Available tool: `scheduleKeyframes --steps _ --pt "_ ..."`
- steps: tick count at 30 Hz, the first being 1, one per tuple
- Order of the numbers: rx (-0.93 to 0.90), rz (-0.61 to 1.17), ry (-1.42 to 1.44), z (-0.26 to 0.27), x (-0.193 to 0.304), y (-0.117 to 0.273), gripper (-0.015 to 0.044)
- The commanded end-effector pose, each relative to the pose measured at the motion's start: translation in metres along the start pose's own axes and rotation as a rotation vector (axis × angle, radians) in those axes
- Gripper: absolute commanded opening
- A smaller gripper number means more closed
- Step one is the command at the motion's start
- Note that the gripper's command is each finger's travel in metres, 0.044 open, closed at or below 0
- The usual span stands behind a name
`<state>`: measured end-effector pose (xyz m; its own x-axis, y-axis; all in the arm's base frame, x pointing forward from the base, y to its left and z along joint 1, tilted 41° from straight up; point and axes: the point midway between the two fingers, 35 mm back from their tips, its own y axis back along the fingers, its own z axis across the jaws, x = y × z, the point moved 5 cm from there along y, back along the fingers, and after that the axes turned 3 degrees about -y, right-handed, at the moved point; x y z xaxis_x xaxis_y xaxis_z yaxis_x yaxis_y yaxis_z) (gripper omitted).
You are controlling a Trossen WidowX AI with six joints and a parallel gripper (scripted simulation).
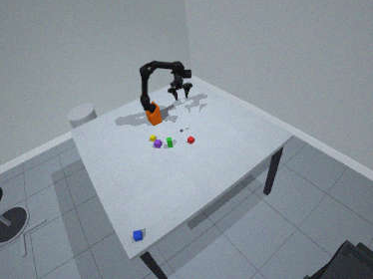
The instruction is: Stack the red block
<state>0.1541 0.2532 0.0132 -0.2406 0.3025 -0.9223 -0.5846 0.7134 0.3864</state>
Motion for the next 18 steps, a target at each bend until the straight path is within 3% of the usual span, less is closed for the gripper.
scheduleKeyframes --steps 1,18 --pt "0.003 0.002 0.005 0.001 0.000 -0.001 0.0426" --pt "0.219 0.252 0.466 0.055 -0.023 -0.081 0.0440"
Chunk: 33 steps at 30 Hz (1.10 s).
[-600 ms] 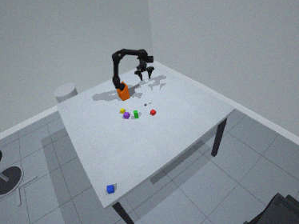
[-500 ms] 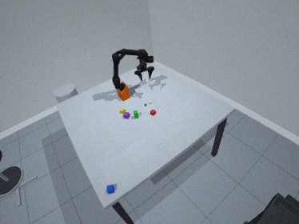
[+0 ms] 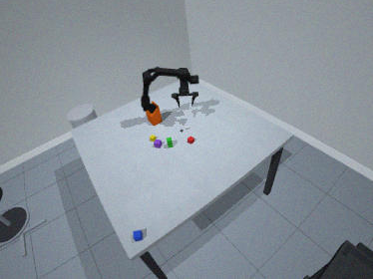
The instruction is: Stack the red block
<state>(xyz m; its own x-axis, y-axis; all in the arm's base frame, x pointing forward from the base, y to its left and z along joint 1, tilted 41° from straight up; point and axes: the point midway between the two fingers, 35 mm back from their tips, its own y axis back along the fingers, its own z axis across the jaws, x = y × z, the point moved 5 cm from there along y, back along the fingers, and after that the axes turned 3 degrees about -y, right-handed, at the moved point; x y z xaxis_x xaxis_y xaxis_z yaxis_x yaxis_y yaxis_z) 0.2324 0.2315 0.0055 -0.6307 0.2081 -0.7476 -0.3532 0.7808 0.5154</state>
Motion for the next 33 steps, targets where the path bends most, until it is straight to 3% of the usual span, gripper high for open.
scheduleKeyframes --steps 1,20,33 --pt "0.030 0.068 0.100 0.010 -0.015 -0.018 0.0440" --pt "-0.038 0.343 0.628 0.038 -0.089 -0.108 0.0440" --pt "-0.148 0.425 0.871 0.038 -0.136 -0.165 0.0440"
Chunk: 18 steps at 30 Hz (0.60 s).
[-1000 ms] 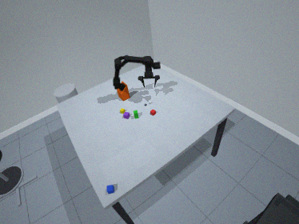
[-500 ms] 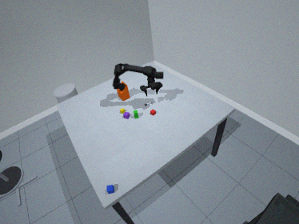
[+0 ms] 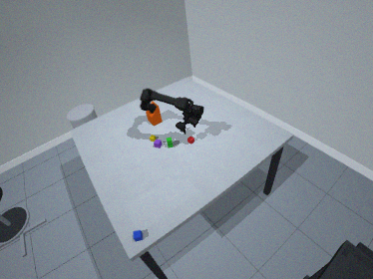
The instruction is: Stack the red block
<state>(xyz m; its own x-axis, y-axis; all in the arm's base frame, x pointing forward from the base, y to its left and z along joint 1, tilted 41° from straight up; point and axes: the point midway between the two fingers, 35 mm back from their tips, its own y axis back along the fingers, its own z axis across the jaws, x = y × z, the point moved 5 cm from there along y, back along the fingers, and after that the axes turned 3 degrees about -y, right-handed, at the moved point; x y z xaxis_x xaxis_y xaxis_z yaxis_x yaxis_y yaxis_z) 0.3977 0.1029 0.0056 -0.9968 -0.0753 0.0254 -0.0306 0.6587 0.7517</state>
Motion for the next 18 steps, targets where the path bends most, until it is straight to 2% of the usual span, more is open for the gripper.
scheduleKeyframes --steps 1,6,13,18 --pt "-0.015 0.005 0.036 -0.006 -0.005 -0.004 0.0440" --pt "-0.015 0.005 0.036 -0.006 -0.005 -0.009 0.0440" --pt "-0.013 0.005 0.036 -0.005 -0.004 -0.052 0.0440" --pt "-0.013 0.005 0.036 -0.005 -0.003 -0.054 0.0440"
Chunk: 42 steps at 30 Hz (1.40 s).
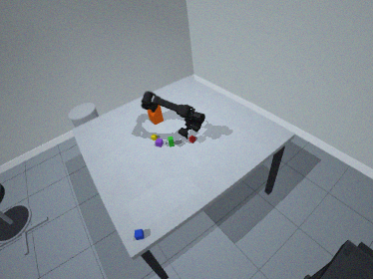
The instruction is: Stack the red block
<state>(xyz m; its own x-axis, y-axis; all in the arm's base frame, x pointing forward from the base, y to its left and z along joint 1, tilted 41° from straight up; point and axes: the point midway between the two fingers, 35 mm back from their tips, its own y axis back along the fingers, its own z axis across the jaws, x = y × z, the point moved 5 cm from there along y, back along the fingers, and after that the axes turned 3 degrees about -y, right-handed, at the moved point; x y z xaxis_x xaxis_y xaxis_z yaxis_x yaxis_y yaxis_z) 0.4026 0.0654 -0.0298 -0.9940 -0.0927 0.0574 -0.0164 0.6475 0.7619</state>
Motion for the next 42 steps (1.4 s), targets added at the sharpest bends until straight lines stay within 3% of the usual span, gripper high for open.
scheduleKeyframes --steps 1,27,42 --pt "0.003 -0.008 0.002 0.000 0.000 -0.003 0.0440" --pt "0.005 -0.008 0.002 0.000 0.000 -0.042 0.0440" --pt "0.005 -0.008 0.002 0.000 0.000 -0.043 0.0440"
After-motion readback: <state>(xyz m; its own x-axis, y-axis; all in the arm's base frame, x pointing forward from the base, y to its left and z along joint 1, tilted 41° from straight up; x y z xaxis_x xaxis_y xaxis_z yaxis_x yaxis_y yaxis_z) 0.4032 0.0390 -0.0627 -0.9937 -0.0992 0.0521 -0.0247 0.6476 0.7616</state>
